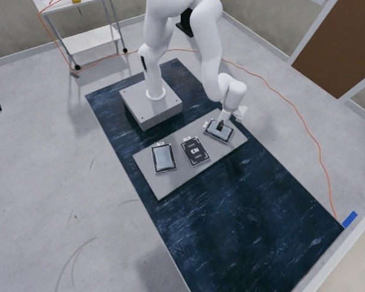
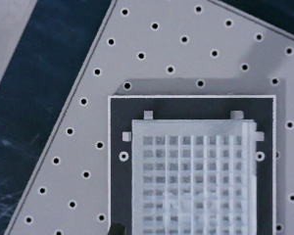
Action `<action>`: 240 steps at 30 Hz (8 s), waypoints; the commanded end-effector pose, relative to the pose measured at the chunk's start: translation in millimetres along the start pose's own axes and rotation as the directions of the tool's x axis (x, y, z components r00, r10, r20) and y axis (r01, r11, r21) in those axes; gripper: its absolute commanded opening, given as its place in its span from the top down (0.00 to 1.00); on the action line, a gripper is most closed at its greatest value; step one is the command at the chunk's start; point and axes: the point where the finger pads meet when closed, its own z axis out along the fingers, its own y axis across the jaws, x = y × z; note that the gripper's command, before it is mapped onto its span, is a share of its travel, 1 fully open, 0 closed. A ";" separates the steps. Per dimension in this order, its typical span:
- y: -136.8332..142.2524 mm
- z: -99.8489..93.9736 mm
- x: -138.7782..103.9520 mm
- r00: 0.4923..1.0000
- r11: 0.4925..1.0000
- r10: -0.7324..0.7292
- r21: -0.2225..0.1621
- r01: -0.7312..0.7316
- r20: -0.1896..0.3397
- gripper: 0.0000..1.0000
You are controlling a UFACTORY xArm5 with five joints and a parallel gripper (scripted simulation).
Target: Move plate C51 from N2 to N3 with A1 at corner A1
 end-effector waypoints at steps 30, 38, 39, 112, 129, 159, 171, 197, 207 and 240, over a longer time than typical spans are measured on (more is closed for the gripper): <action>0.3 36.6 1.5 1.000 1.000 0.000 -0.009 0.000 -0.004 0.00; 0.3 40.0 1.5 1.000 1.000 0.000 -0.009 0.000 -0.004 0.00; 0.3 40.6 1.5 1.000 1.000 0.000 -0.009 0.000 -0.004 0.00; 0.5 56.0 1.5 1.000 1.000 0.000 -0.009 0.000 -0.004 1.00; 0.5 56.0 1.5 1.000 1.000 0.000 -0.009 0.000 -0.004 1.00; 0.4 43.3 1.5 1.000 1.000 0.000 -0.009 0.000 -0.004 1.00; 0.3 36.0 1.5 1.000 1.000 0.000 -0.009 0.000 -0.004 1.00; 0.1 10.9 1.5 1.000 1.000 0.000 -0.009 0.000 -0.004 1.00; -0.1 -5.8 1.5 1.000 1.000 0.000 -0.009 0.000 -0.004 1.00; -0.4 -45.3 1.4 1.000 1.000 0.000 -0.009 0.000 -0.004 1.00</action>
